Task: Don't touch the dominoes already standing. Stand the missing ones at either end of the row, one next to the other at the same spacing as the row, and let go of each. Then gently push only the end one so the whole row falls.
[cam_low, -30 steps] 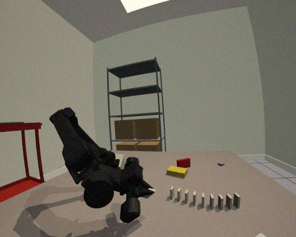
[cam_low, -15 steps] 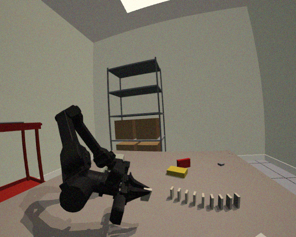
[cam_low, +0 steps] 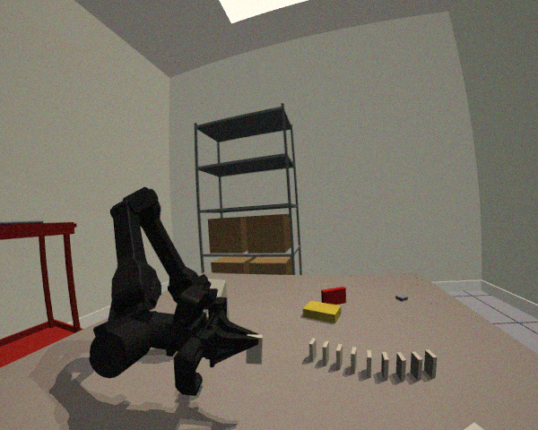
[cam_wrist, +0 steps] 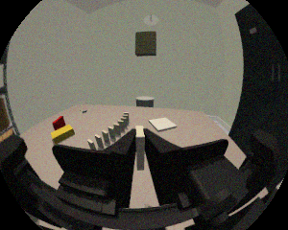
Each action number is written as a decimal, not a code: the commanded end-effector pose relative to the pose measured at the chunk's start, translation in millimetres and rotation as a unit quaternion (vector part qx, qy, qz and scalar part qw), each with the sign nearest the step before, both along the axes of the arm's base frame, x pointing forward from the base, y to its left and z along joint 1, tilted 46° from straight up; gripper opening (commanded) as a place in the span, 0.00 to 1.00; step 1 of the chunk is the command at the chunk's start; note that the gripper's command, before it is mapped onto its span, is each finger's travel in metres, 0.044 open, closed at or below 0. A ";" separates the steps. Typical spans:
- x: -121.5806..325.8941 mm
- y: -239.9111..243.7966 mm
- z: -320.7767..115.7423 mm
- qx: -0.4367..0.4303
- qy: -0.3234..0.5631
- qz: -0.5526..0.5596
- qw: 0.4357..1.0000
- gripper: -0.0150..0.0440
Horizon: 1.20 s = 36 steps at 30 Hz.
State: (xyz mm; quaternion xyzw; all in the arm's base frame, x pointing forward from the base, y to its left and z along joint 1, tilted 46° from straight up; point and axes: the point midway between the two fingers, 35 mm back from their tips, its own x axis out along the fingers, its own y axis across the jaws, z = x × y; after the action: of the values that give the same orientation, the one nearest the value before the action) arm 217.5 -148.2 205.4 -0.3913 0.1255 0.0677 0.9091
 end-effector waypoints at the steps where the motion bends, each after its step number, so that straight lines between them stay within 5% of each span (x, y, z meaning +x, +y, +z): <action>1: -0.6 1.4 0.1 -0.005 -0.005 0.005 1.000 0.29; 36: 4.2 -46.7 -39.1 -0.004 0.000 0.004 1.000 0.29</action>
State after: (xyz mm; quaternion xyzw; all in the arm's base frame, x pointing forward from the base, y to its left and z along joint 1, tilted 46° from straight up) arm 221.4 -189.6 171.4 -0.3932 0.1266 0.0692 0.9081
